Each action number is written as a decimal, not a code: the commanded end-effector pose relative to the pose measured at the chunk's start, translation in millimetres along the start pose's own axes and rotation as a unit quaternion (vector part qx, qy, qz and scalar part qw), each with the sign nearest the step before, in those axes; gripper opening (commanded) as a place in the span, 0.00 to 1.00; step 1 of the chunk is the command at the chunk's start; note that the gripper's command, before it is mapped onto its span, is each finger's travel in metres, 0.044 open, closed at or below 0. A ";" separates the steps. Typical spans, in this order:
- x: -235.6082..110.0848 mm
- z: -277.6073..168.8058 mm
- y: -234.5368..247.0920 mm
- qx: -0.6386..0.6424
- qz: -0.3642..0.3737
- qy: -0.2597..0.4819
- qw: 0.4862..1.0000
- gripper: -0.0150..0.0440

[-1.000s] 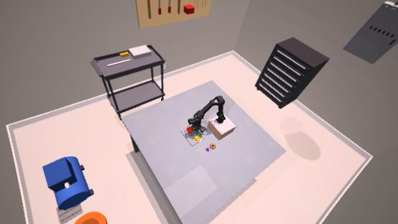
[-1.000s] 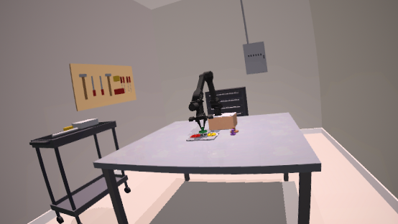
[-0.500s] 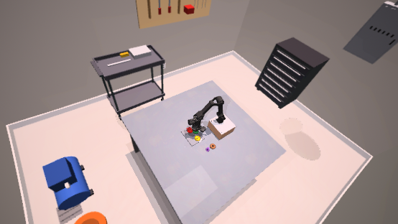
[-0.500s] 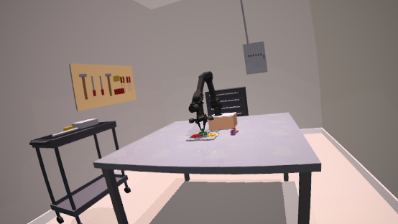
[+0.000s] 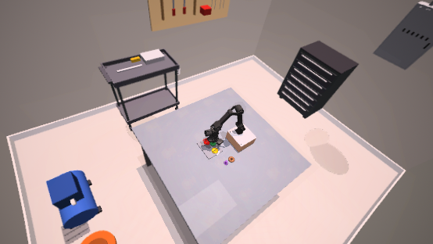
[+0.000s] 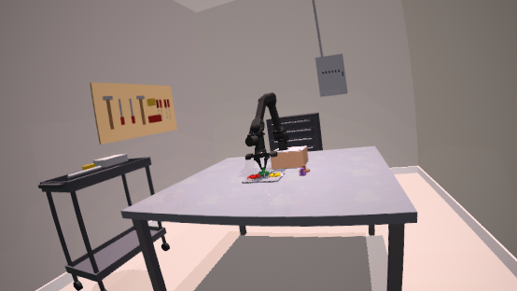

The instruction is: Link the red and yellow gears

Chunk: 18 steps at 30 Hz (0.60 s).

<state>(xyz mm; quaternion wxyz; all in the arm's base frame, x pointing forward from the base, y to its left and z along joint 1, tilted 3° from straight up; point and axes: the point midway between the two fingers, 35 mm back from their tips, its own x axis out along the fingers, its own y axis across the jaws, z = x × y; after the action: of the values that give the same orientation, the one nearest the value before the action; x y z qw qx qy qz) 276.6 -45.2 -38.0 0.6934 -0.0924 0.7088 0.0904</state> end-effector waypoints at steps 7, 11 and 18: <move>1.8 0.3 -0.8 0.032 -0.001 0.001 0.999 0.25; 2.6 0.5 0.0 0.013 -0.001 0.001 1.000 0.25; 3.7 -0.8 0.5 -0.052 -0.001 0.002 0.999 0.25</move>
<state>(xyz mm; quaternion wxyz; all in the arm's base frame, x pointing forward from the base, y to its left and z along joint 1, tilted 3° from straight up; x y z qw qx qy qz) 276.8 -44.8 -40.7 0.6904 -0.1118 0.7063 0.1095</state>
